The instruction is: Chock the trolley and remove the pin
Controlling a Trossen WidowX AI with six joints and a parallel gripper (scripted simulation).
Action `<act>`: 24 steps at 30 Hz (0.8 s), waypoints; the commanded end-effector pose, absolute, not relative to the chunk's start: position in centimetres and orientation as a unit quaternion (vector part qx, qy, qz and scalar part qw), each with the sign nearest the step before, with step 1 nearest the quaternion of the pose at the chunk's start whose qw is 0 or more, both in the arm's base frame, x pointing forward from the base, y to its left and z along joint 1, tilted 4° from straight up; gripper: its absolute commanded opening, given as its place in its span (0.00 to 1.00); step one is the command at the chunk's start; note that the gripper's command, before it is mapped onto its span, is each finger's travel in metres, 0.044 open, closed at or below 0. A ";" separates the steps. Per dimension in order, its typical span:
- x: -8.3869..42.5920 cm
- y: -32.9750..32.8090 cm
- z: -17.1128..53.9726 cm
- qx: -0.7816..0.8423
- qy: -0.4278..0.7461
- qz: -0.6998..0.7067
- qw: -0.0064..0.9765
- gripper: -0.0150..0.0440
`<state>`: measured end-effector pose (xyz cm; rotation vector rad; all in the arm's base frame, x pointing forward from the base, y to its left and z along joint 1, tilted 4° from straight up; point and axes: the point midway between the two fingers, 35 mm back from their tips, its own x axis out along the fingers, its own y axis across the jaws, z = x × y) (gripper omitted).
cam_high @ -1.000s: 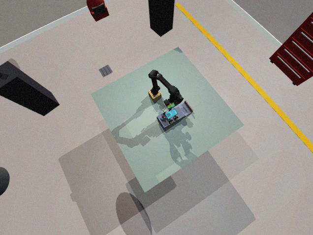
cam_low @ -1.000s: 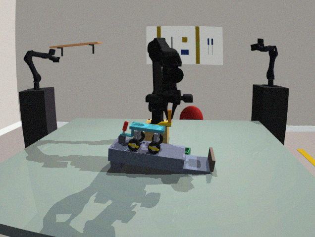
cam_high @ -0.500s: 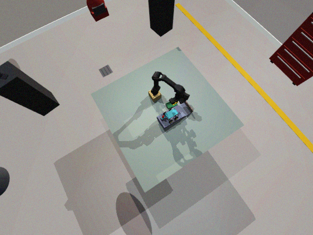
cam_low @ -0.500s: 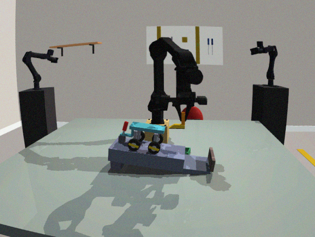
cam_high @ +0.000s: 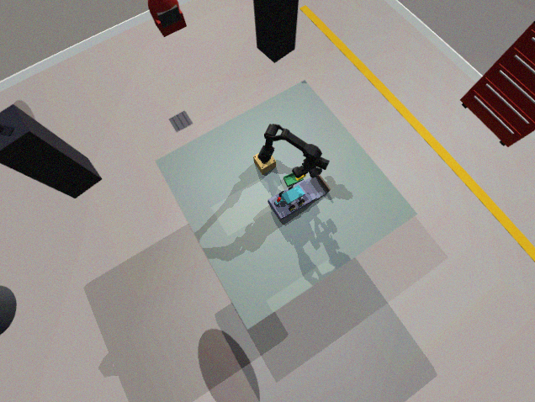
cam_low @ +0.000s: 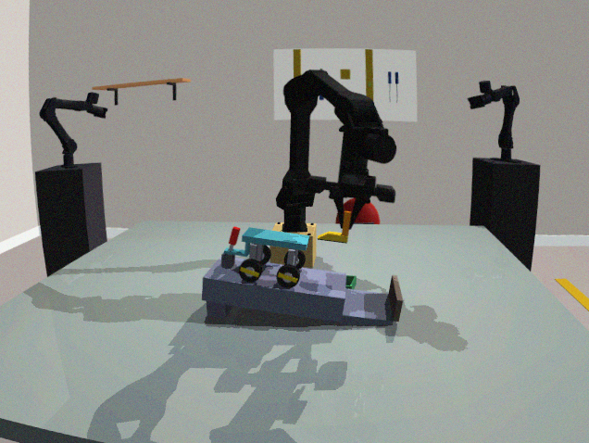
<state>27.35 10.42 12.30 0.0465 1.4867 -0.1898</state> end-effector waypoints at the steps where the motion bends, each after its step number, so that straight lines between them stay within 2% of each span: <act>1: 28.5 10.3 12.1 0.018 0.674 -0.089 0.733 0.25; 24: 29.9 10.0 8.2 0.018 0.674 -0.089 0.733 0.25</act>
